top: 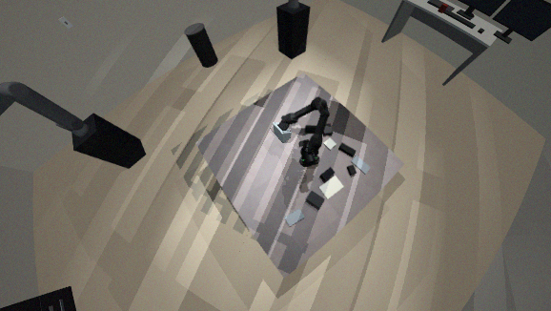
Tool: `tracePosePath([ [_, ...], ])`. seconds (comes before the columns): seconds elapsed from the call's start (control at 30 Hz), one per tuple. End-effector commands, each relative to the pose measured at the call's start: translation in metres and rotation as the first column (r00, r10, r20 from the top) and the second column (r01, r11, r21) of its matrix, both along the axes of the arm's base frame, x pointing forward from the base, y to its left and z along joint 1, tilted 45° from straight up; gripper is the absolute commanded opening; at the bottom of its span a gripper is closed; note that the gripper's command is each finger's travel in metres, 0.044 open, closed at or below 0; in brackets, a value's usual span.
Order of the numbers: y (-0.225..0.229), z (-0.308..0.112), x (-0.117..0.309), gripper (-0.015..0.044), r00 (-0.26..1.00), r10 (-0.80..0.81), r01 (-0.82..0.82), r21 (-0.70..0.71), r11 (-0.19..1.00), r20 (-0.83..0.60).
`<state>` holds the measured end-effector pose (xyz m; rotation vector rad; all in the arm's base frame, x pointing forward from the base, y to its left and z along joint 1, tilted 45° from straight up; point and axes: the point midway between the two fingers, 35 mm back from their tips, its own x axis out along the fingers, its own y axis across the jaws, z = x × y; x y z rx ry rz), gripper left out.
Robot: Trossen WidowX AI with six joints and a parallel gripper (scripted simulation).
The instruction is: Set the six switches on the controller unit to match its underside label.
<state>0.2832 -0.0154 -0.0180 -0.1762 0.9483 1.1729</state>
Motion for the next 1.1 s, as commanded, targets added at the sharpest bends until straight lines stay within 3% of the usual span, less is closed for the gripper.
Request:
tracePosePath([
  [0.0, 0.007, 0.012, 0.009, 0.0000, 1.000, 0.006, -0.006, -0.004, 1.000, 0.006],
  [1.07, 0.035, -0.015, 0.013, 0.0000, 1.000, 0.006, -0.006, -0.004, 1.000, 0.006],
])
